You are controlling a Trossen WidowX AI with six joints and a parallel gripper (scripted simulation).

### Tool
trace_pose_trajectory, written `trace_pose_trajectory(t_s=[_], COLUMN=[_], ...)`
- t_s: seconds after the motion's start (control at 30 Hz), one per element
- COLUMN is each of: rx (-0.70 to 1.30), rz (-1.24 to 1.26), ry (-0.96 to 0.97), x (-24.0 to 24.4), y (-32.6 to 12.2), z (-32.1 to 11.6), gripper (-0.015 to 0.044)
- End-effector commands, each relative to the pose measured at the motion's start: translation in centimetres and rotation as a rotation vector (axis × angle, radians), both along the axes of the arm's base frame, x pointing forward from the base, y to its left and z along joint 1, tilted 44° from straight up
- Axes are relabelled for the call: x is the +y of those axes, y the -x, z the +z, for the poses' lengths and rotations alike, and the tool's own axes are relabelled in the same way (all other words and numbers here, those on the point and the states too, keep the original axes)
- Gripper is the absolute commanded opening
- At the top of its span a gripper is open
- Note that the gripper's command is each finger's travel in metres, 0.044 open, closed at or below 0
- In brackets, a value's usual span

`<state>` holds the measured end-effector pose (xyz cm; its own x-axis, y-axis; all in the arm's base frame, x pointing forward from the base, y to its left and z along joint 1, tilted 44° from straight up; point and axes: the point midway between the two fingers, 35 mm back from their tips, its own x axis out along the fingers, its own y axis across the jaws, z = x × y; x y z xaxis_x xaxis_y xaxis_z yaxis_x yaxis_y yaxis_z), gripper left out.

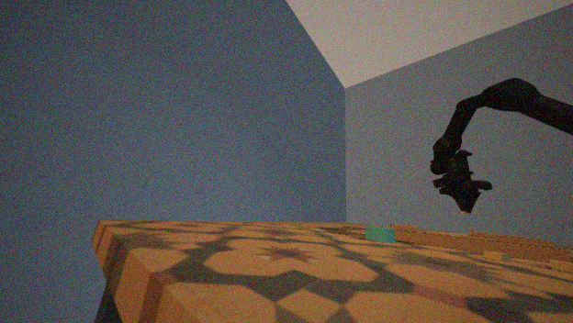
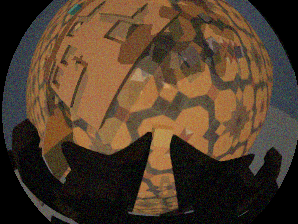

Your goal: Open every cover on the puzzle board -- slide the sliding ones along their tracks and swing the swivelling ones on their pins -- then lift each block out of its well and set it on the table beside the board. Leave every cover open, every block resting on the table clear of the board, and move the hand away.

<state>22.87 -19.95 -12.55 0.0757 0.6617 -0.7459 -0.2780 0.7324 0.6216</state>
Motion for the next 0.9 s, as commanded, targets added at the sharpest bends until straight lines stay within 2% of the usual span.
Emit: trace_pose_trajectory(t_s=[0.0, 0.87], rx=[0.006, 0.005], rz=[-0.003, -0.003], ry=[-0.010, -0.011], x=[0.7, 3.6], y=[0.1, -0.3], z=[-0.5, -3.7], gripper=[0.0080, 0.0080])
